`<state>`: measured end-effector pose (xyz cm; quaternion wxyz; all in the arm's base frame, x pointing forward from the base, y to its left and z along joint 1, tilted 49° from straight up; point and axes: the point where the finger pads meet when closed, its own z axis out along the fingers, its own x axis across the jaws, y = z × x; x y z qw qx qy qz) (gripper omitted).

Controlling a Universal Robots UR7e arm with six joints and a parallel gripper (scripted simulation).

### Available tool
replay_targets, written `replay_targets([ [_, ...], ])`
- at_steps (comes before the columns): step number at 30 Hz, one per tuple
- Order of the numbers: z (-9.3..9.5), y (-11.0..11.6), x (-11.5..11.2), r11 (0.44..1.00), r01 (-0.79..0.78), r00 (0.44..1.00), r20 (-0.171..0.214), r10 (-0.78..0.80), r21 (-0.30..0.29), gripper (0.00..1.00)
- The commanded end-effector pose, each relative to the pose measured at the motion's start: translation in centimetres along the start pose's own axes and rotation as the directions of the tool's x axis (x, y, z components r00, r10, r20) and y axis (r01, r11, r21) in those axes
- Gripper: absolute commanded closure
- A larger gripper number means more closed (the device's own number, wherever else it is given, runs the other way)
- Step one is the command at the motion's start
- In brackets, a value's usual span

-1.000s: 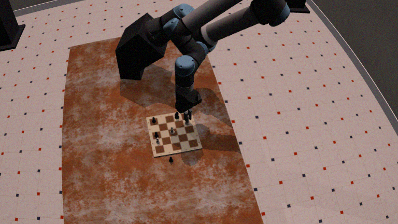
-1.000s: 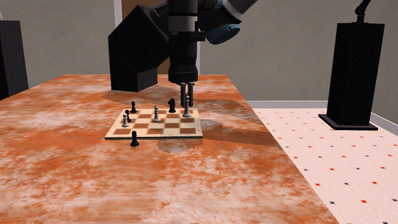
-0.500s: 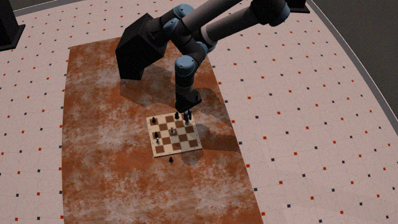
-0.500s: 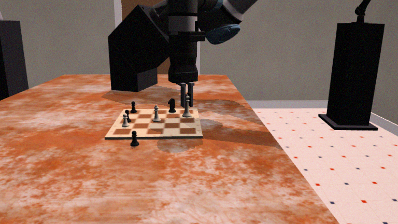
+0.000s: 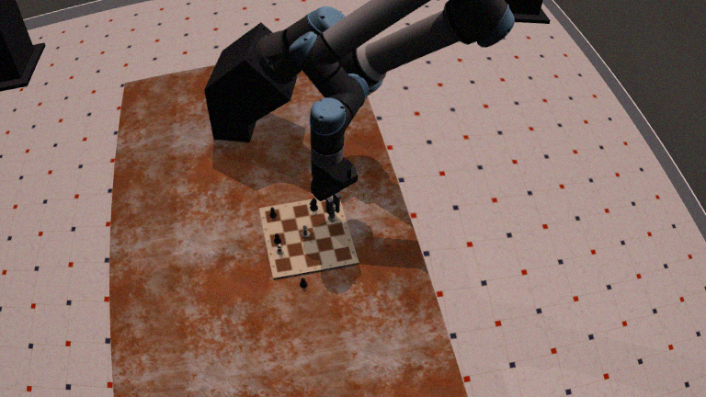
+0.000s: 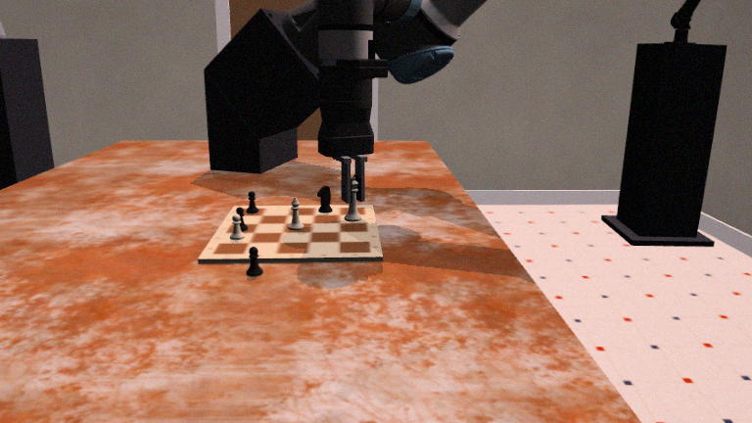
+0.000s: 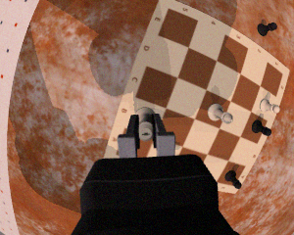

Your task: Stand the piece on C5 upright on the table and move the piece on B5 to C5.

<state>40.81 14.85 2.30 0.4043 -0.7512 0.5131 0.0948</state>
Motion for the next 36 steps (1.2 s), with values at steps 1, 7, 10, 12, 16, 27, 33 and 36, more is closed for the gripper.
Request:
replay_targets([
  [1,0.0,0.0,0.0,1.0,0.0,1.0,-0.001,0.0,0.001,1.0],
  [7,-0.4,0.0,0.0,1.0,0.0,1.0,-0.001,0.0,0.001,1.0],
  [10,-0.7,0.0,0.0,1.0,0.0,1.0,-0.001,0.0,0.001,1.0],
  [12,-1.0,0.0,0.0,1.0,0.0,1.0,-0.001,0.0,0.001,1.0],
  [16,-1.6,0.0,0.0,1.0,0.0,1.0,-0.001,0.0,0.001,1.0],
  [27,-4.3,0.0,0.0,1.0,0.0,1.0,-0.001,0.0,0.001,1.0],
  [33,-5.9,0.0,0.0,1.0,0.0,1.0,-0.001,0.0,0.001,1.0],
  [36,-6.5,0.0,0.0,1.0,0.0,1.0,-0.001,0.0,0.001,1.0],
])
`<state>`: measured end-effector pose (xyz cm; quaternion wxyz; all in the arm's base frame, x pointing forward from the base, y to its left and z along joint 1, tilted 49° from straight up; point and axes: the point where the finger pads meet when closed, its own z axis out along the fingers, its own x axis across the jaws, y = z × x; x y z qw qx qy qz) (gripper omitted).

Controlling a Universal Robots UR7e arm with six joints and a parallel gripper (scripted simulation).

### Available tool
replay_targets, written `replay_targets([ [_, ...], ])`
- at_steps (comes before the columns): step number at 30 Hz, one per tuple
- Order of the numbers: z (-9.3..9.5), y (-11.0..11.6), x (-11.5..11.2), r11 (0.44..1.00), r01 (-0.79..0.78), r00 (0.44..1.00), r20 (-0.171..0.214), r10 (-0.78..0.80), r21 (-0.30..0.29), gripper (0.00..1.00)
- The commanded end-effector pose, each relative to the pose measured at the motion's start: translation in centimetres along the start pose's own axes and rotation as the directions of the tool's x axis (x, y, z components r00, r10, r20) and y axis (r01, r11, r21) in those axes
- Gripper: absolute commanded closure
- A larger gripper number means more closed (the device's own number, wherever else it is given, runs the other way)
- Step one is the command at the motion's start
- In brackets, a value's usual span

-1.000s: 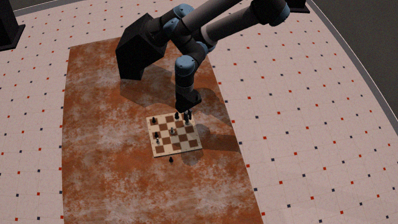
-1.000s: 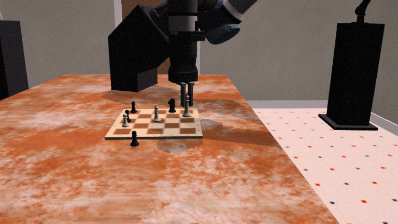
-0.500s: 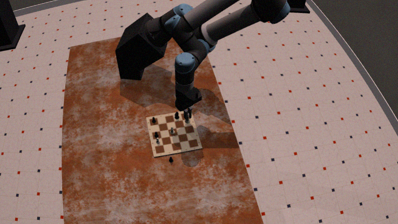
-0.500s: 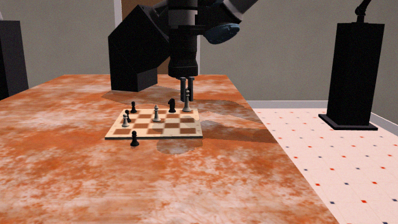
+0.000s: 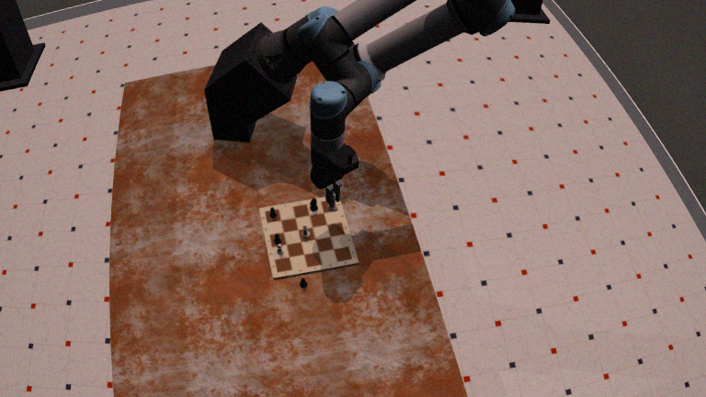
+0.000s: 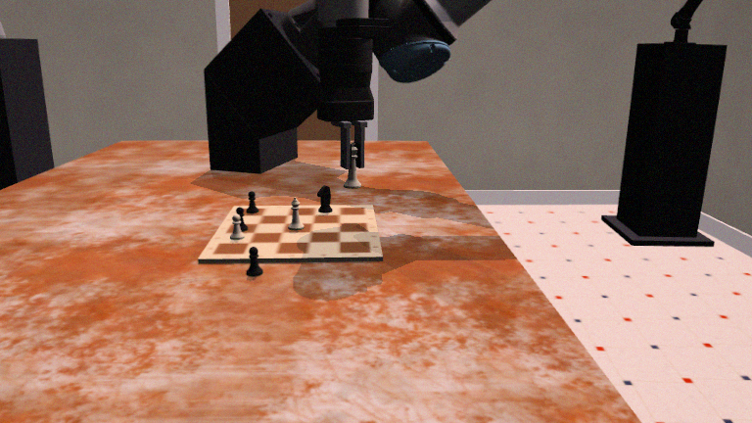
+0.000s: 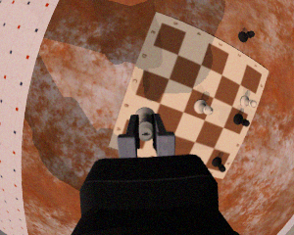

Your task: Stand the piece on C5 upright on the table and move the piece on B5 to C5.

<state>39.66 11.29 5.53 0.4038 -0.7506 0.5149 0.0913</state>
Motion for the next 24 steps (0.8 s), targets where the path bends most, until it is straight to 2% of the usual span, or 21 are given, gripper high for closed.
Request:
replay_targets([
  [1,-1.9,0.1,-0.1,1.0,0.001,1.0,0.007,-0.001,-0.003,1.0],
  [12,-4.5,0.1,-0.1,1.0,0.001,1.0,0.007,-0.001,-0.003,1.0],
  [24,-5.1,0.1,-0.1,1.0,0.001,1.0,0.007,-0.001,-0.003,1.0],
])
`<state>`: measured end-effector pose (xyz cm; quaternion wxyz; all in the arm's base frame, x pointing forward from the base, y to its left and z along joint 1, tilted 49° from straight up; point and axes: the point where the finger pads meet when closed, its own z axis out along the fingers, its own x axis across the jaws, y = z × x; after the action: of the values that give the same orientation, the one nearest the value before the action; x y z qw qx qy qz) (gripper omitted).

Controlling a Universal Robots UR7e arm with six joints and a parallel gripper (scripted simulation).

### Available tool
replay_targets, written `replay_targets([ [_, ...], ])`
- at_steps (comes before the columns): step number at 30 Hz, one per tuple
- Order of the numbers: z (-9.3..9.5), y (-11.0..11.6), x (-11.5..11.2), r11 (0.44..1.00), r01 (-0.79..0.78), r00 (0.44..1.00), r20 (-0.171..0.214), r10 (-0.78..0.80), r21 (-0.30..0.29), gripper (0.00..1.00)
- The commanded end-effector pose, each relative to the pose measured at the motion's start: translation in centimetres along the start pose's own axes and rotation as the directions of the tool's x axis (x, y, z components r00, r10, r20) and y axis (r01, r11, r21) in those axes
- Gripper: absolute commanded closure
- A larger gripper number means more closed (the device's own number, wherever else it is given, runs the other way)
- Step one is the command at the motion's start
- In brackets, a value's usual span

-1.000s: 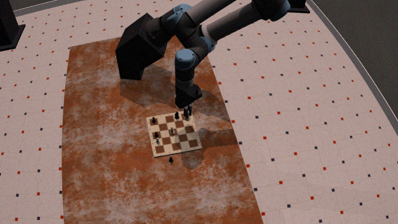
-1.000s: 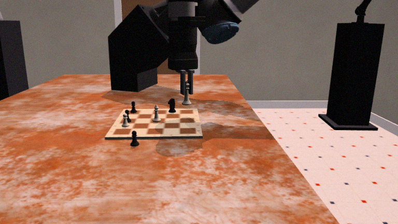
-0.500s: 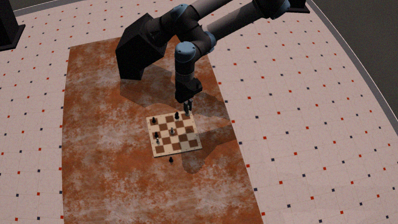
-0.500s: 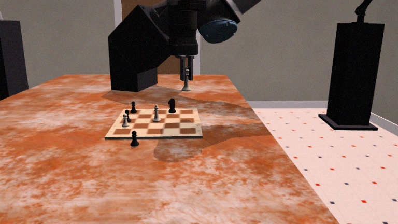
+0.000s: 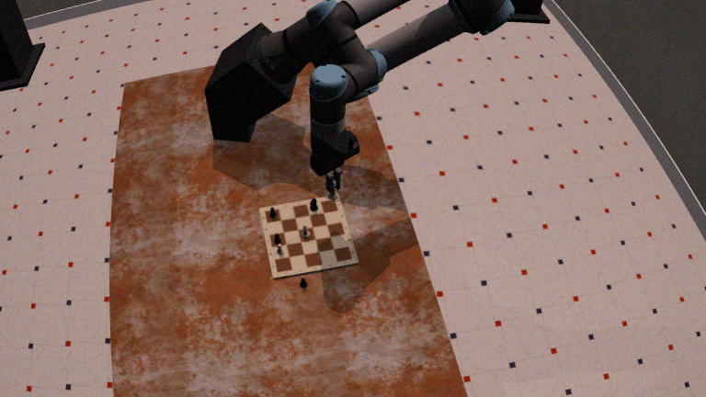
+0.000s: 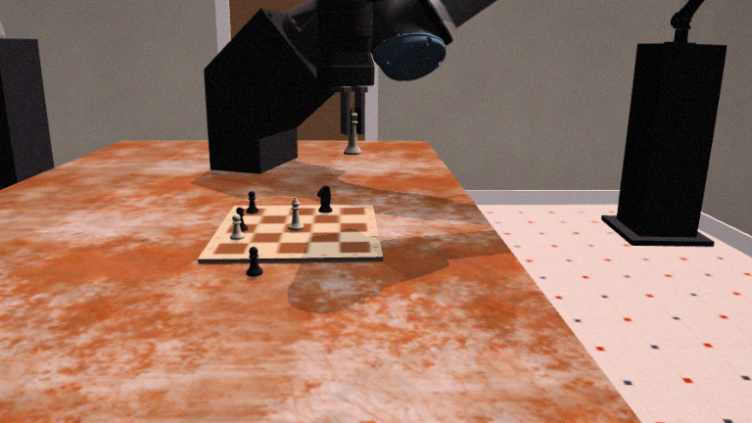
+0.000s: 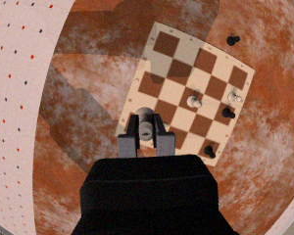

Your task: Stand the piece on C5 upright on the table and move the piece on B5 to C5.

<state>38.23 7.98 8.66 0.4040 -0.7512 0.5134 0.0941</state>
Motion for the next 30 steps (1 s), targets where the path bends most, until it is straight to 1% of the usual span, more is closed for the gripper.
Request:
replay_targets([
  [1,-0.3,0.0,0.0,1.0,0.0,1.0,0.001,0.0,0.0,1.0],
  [11,-0.3,-0.1,0.0,1.0,0.011,1.0,0.001,-0.011,0.0,1.0],
  [13,-0.4,-0.6,0.2,0.998,0.068,0.998,0.001,-0.068,0.0,1.0],
  [15,-0.4,-1.5,0.6,0.986,0.167,0.986,0.0,-0.167,0.0,1.0],
  [18,-0.4,-2.9,1.1,0.948,0.319,0.948,0.001,-0.319,0.0,1.0],
  [20,-0.3,-3.4,1.3,0.928,0.372,0.928,0.001,-0.372,0.0,1.0],
  [30,-0.3,-3.5,1.4,0.924,0.382,0.924,0.001,-0.382,0.0,1.0],
])
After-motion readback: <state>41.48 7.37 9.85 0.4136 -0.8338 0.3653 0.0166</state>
